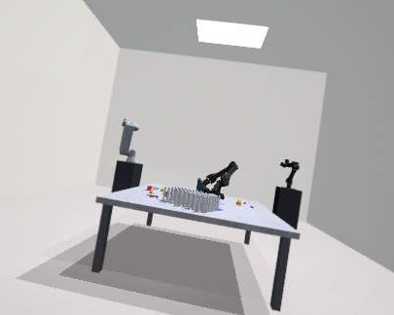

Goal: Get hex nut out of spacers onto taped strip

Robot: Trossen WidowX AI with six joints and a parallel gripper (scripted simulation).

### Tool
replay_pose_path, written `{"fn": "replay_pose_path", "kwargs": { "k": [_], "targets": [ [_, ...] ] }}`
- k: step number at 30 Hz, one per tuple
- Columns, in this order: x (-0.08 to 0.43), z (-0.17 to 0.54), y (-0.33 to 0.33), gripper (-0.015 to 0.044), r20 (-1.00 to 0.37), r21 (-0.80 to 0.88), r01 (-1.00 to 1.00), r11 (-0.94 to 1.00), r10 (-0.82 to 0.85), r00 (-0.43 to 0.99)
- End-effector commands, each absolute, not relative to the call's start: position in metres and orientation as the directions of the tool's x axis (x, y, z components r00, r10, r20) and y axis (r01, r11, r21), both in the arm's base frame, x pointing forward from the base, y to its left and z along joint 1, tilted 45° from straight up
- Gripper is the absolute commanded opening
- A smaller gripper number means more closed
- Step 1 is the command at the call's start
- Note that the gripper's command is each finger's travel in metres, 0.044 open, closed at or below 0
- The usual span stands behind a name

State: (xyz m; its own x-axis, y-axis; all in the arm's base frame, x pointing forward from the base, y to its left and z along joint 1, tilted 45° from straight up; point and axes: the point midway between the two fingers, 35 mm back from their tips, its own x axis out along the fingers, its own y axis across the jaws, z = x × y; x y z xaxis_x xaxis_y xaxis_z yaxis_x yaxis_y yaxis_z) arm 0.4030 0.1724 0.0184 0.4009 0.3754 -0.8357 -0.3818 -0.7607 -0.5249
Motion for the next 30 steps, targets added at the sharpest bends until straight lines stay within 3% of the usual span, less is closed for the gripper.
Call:
{"fn": "replay_pose_path", "kwargs": {
  "k": [1, 30],
  "targets": [
    [0.403, 0.015, 0.175, 0.0, -0.836, -0.525, -0.384, -0.76, 0.374, 0.402],
    [0.391, 0.012, 0.185, 0.0, -0.836, -0.525, -0.386, -0.759, 0.374, 0.401]
  ]
}}
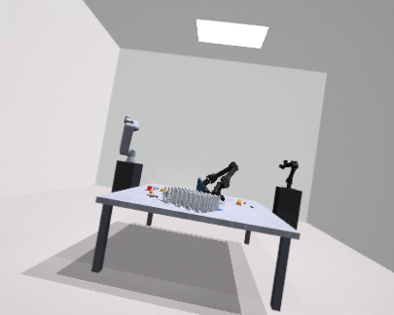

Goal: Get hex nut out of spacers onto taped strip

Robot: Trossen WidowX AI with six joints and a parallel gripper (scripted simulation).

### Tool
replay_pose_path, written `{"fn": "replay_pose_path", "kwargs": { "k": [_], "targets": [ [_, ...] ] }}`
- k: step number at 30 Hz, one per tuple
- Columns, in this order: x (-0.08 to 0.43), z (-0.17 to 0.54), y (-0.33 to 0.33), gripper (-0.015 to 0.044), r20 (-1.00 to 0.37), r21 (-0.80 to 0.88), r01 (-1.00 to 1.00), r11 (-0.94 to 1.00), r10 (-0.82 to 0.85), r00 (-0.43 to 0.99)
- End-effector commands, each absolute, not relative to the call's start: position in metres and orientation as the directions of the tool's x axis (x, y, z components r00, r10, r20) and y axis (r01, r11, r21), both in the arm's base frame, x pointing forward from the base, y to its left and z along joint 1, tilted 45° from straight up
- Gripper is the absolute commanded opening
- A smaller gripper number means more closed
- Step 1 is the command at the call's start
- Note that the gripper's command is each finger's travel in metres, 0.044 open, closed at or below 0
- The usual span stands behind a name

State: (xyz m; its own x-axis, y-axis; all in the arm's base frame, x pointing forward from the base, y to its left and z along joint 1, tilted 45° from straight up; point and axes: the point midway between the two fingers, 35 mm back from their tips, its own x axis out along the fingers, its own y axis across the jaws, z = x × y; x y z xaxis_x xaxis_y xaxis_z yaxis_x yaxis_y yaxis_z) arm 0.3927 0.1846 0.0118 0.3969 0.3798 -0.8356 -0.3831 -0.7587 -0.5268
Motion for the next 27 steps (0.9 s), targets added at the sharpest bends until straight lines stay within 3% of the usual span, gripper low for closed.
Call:
{"fn": "replay_pose_path", "kwargs": {
  "k": [1, 27],
  "targets": [
    [0.39, 0.013, 0.185, 0.0, -0.836, -0.525, -0.386, -0.759, 0.374, 0.401],
    [0.372, 0.019, 0.19, 0.0, -0.836, -0.525, -0.386, -0.759, 0.375, 0.4]
  ]
}}
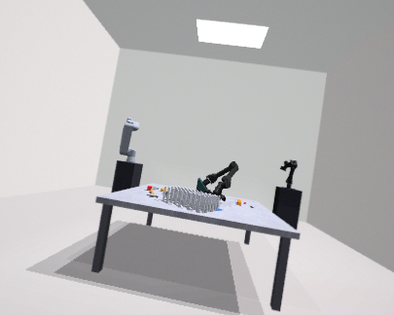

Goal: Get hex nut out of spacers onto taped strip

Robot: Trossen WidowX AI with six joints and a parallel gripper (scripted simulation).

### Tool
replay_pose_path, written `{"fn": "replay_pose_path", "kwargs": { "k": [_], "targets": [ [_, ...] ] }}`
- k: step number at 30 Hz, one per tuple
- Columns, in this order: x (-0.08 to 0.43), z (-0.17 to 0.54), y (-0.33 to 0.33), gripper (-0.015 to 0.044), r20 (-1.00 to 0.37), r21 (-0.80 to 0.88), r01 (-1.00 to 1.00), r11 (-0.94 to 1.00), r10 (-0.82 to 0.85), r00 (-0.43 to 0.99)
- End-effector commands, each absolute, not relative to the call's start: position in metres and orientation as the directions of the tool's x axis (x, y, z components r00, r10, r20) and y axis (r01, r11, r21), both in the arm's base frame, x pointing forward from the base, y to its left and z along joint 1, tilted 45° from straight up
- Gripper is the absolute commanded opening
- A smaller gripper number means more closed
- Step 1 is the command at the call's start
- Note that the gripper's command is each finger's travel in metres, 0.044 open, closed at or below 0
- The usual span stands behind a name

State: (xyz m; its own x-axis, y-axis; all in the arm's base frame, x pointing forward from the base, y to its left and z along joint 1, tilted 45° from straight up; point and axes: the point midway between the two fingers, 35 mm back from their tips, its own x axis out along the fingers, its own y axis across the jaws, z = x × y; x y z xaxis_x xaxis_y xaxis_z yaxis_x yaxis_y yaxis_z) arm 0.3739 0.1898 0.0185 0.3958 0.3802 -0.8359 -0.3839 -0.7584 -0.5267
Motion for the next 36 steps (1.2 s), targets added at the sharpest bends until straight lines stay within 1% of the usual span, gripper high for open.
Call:
{"fn": "replay_pose_path", "kwargs": {
  "k": [1, 36],
  "targets": [
    [0.371, 0.019, 0.19, 0.0, -0.836, -0.525, -0.387, -0.759, 0.374, 0.4],
    [0.347, 0.028, 0.196, 0.0, -0.837, -0.524, -0.388, -0.758, 0.375, 0.399]
  ]
}}
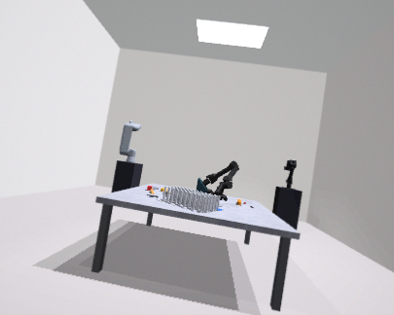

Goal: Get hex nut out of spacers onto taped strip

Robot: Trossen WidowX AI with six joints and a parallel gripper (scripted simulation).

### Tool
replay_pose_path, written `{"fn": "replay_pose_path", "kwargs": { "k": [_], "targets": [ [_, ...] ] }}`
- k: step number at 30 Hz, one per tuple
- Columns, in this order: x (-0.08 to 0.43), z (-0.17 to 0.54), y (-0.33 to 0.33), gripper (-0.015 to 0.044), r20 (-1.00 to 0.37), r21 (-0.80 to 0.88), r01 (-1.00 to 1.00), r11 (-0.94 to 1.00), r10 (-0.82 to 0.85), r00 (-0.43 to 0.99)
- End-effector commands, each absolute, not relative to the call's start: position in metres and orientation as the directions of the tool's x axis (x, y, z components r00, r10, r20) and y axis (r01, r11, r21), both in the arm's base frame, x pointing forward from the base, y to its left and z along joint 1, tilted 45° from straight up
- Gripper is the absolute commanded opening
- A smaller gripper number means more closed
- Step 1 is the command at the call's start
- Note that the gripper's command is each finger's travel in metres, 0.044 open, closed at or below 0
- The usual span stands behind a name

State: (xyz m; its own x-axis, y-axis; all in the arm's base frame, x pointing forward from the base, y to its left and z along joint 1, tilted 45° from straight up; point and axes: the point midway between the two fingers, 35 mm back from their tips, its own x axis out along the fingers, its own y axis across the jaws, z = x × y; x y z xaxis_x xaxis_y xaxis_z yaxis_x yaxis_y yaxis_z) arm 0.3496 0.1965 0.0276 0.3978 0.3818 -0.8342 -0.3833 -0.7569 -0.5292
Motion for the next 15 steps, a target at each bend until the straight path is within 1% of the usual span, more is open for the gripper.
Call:
{"fn": "replay_pose_path", "kwargs": {
  "k": [1, 15],
  "targets": [
    [0.3464, 0.0277, 0.1962, 0.0, -0.837, -0.524, -0.388, -0.758, 0.375, 0.399],
    [0.3369, 0.031, 0.1986, 0.0, -0.837, -0.524, -0.389, -0.758, 0.375, 0.398]
  ]
}}
